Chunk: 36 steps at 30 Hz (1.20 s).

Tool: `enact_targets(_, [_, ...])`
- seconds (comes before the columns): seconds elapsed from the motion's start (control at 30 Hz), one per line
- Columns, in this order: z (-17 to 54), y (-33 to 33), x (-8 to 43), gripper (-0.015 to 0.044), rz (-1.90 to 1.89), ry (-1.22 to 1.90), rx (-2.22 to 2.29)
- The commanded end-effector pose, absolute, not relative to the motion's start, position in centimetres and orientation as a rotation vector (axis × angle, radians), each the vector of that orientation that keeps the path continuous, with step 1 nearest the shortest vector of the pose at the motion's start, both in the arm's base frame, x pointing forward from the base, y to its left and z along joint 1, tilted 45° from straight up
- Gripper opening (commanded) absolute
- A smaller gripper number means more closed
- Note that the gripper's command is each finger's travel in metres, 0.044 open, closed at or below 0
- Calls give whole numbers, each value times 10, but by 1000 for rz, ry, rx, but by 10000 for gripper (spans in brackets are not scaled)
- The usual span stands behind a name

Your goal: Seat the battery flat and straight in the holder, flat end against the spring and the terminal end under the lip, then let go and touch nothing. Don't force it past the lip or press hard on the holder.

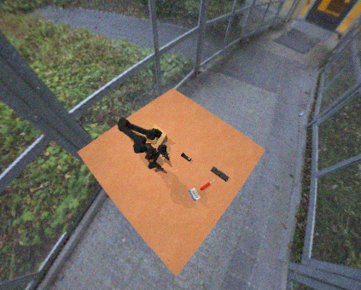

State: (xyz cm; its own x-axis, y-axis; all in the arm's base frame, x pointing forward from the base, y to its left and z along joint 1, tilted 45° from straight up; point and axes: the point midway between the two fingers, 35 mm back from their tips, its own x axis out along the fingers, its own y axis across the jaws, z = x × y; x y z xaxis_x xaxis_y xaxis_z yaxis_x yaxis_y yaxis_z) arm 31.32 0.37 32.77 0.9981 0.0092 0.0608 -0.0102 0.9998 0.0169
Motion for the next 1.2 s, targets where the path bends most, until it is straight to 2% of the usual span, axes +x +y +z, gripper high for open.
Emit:
enact_targets(0.0, [322, 3, 315, 374, 3, -37, 7])
enact_targets(0.1, [241, 0, 326, 295, -57, 300, -168])
enact_targets(0.2, [198, -2, 321, 225, -68, 489, -289])
enact_targets(0.47, [82, -21, 254, 225, 39, 1177, -857])
enact_targets(0.7, [59, -53, 175, 225, 355, 1735, -1489])
enact_targets(1.17, [60, -54, 173, 225, 370, 1753, -1512])
